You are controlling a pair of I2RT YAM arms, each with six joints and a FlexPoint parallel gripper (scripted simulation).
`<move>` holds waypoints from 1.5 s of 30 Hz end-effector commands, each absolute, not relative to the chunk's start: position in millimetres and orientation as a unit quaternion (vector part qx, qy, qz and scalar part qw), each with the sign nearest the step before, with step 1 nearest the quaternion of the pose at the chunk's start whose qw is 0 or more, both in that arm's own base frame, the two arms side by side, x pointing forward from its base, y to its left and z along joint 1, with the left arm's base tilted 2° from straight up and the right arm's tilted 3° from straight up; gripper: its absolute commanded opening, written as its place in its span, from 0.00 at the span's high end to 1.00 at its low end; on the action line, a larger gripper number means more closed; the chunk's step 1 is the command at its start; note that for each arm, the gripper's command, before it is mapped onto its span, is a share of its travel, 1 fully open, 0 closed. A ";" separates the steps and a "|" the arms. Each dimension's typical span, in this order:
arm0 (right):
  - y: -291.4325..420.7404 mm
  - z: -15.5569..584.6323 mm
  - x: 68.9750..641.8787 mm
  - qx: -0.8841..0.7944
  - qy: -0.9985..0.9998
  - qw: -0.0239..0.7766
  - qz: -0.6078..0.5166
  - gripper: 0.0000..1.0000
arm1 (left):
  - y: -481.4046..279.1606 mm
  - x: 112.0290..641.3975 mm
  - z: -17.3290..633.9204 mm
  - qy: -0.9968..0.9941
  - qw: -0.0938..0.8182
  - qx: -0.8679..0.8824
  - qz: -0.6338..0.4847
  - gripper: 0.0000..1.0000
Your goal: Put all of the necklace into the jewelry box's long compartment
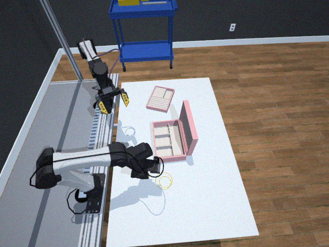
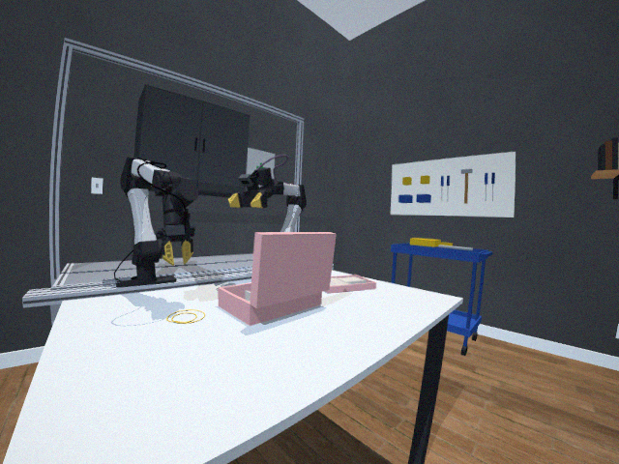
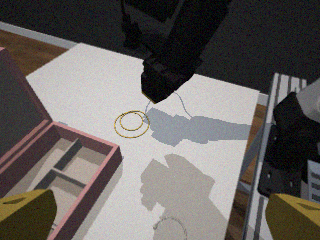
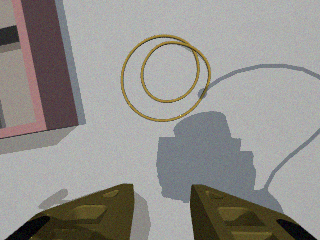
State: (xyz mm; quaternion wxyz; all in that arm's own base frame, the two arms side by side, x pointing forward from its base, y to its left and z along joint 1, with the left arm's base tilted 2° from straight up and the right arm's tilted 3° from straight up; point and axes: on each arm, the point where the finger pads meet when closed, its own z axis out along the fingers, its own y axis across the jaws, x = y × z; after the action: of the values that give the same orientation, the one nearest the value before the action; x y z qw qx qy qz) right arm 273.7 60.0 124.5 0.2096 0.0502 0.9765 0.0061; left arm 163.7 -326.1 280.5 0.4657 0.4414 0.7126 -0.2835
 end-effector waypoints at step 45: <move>66.4 8.8 308.2 0.772 0.636 0.024 -0.004 0.74 | -315.5 181.5 175.8 0.757 0.427 0.439 -0.226 0.00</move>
State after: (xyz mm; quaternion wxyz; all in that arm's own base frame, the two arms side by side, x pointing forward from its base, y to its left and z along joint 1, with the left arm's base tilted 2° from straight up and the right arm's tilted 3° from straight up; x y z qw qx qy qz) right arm 303.4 63.2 10.9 0.0225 0.7635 0.6452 -0.0149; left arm 177.3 -311.1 177.2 0.4169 0.4392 0.7646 -0.2205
